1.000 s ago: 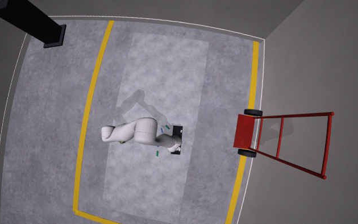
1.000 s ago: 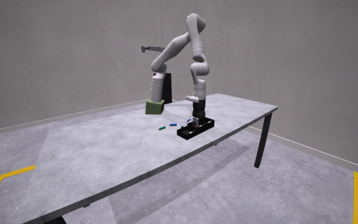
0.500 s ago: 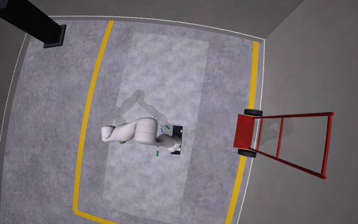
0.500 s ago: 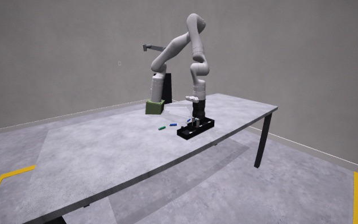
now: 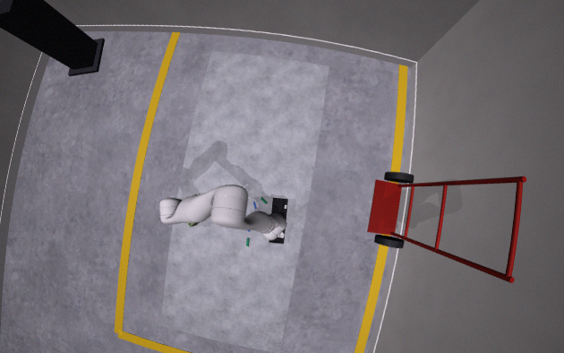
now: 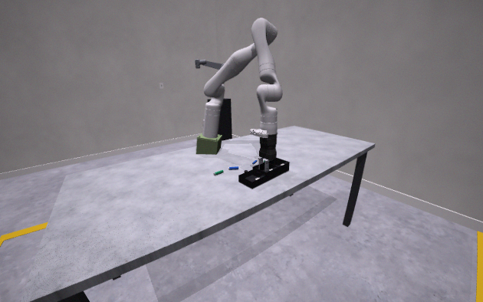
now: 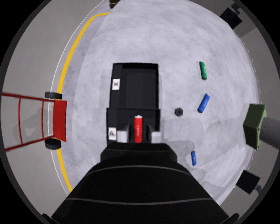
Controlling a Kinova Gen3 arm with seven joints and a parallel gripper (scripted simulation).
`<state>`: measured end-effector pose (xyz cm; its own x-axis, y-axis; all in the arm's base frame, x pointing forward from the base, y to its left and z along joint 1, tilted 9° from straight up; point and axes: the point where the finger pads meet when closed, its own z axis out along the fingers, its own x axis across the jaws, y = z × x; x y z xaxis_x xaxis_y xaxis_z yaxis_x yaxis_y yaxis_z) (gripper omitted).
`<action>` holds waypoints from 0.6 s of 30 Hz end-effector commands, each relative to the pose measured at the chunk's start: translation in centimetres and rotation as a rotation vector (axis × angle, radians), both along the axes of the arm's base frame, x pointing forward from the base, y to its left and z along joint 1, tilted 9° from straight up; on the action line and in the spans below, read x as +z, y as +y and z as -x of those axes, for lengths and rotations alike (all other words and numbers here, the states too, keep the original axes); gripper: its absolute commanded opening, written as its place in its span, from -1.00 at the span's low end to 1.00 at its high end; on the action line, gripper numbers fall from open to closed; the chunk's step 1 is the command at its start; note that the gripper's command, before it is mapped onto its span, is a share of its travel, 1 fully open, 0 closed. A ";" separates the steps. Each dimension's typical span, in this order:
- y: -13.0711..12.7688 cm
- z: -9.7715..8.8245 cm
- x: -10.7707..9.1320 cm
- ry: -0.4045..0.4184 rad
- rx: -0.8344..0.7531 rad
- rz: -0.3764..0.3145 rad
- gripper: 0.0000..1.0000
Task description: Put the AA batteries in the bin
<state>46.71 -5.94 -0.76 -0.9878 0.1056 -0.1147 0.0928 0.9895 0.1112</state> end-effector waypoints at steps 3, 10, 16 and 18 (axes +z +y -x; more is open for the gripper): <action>0.0 -0.1 0.5 -0.006 0.001 0.000 0.21; -0.1 0.0 1.5 -0.006 0.001 0.000 0.21; -0.2 0.1 2.2 -0.006 0.001 0.000 0.21; -0.2 0.1 2.4 -0.006 0.001 0.000 0.21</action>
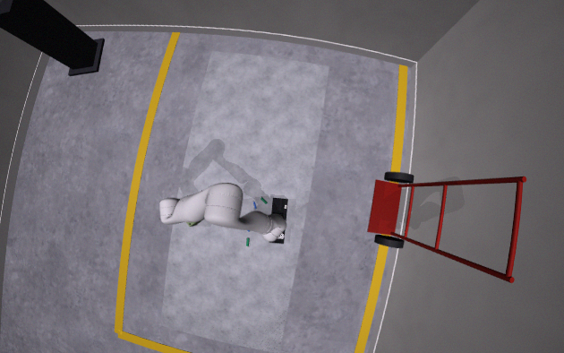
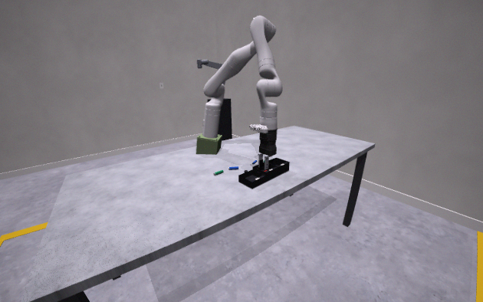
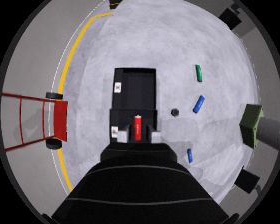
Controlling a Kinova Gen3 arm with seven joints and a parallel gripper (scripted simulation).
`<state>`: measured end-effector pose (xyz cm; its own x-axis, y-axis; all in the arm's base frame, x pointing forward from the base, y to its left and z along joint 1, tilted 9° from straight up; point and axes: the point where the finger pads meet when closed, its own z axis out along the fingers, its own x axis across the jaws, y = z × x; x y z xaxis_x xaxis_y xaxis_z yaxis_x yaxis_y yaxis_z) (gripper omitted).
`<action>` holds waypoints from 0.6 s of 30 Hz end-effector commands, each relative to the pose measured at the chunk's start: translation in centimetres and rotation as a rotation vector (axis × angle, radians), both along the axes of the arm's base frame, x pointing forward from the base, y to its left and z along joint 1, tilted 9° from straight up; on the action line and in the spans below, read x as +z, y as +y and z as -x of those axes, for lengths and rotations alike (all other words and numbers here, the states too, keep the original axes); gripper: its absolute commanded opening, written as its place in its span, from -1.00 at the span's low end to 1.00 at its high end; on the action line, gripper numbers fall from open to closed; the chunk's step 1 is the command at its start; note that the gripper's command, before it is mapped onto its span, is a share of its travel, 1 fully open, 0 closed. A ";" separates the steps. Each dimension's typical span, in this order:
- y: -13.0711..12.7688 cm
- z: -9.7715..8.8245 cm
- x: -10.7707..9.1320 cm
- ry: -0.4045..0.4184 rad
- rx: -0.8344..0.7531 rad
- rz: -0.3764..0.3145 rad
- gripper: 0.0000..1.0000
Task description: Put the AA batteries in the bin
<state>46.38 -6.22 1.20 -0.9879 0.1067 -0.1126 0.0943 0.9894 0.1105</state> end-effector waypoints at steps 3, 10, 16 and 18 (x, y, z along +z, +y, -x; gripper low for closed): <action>0.1 -0.2 0.7 -0.008 0.002 0.000 0.21; -0.2 0.1 3.0 -0.008 0.002 0.000 0.21; -0.2 0.1 3.0 -0.008 0.002 0.000 0.21; -0.2 0.1 3.0 -0.008 0.002 0.000 0.21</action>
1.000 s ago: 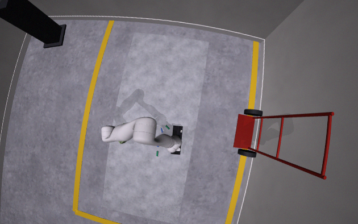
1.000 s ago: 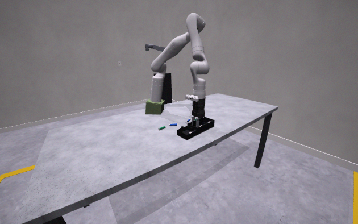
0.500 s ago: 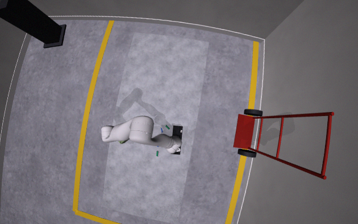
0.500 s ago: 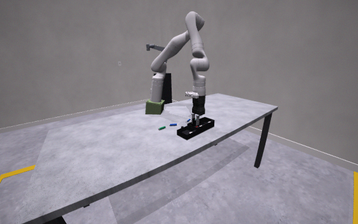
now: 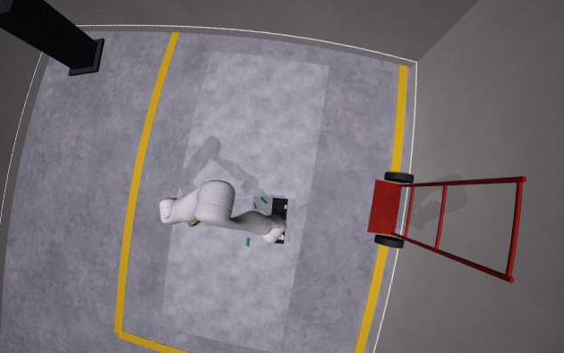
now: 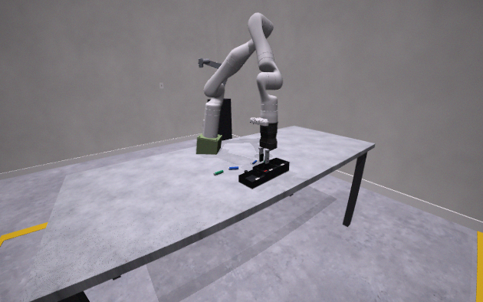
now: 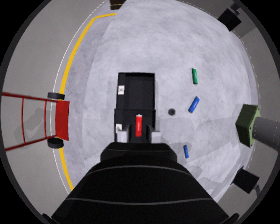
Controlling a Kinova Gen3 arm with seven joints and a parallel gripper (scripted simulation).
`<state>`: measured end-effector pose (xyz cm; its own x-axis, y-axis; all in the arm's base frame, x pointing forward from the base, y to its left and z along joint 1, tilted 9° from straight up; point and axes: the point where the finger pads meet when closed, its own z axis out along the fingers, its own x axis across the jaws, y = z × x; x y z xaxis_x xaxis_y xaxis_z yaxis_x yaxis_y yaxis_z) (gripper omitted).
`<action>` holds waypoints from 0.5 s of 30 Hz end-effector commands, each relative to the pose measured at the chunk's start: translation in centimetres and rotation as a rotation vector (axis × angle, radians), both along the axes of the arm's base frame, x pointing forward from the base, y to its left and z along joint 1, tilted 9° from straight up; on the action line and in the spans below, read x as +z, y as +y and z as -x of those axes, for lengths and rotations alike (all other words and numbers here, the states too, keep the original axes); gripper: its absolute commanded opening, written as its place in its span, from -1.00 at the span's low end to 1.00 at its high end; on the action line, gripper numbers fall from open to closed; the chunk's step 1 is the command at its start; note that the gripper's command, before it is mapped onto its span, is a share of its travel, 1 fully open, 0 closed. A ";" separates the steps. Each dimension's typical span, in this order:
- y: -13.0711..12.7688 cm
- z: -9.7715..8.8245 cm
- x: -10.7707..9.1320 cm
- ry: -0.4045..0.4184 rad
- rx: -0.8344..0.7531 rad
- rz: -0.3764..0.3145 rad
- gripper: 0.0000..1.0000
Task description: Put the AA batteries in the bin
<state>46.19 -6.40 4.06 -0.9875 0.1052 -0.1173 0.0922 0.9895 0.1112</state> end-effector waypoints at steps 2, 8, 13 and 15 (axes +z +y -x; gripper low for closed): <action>0.1 -0.1 0.1 -0.003 0.000 0.000 0.21; 3.5 2.2 0.4 -0.028 0.247 0.032 0.21; 7.0 4.5 0.7 -0.052 0.494 0.064 0.21; 8.3 5.5 0.8 -0.062 0.592 0.077 0.21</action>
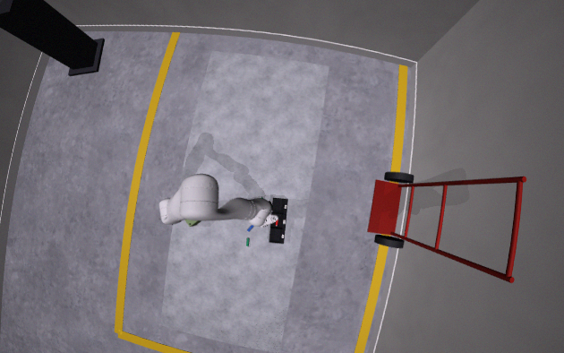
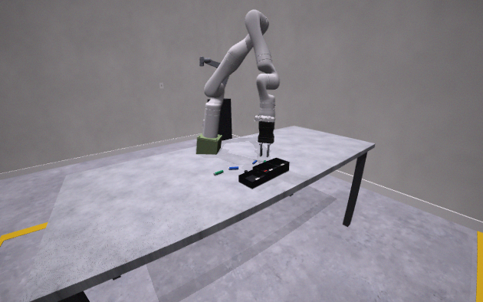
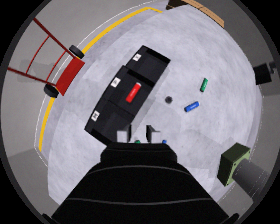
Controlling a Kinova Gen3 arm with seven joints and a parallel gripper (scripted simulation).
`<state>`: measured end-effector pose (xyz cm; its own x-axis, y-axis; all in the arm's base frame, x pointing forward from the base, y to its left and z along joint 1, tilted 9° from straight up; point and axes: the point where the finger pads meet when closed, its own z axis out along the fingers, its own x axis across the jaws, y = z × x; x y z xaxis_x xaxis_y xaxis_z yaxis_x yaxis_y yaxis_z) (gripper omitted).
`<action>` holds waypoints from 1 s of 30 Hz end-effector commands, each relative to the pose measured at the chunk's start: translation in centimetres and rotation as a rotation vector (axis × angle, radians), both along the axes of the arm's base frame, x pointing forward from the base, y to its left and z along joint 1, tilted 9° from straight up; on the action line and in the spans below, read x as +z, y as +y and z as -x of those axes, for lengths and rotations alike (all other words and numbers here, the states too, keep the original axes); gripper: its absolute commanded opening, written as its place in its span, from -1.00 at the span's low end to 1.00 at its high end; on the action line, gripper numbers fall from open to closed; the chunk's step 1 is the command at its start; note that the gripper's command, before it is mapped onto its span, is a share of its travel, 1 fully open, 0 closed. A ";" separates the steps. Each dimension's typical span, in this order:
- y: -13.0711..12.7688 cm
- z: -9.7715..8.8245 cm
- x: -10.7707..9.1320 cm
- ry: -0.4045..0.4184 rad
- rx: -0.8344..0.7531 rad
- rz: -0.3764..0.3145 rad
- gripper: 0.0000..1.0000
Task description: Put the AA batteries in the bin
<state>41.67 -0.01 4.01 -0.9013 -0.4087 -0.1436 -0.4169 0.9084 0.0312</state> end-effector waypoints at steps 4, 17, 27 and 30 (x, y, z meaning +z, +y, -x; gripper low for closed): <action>3.3 1.9 1.0 -0.029 0.171 0.010 0.21; 5.4 3.1 1.1 -0.047 0.361 0.034 0.21; 5.2 3.1 1.1 -0.047 0.361 0.034 0.21; 5.1 3.1 1.1 -0.047 0.361 0.034 0.21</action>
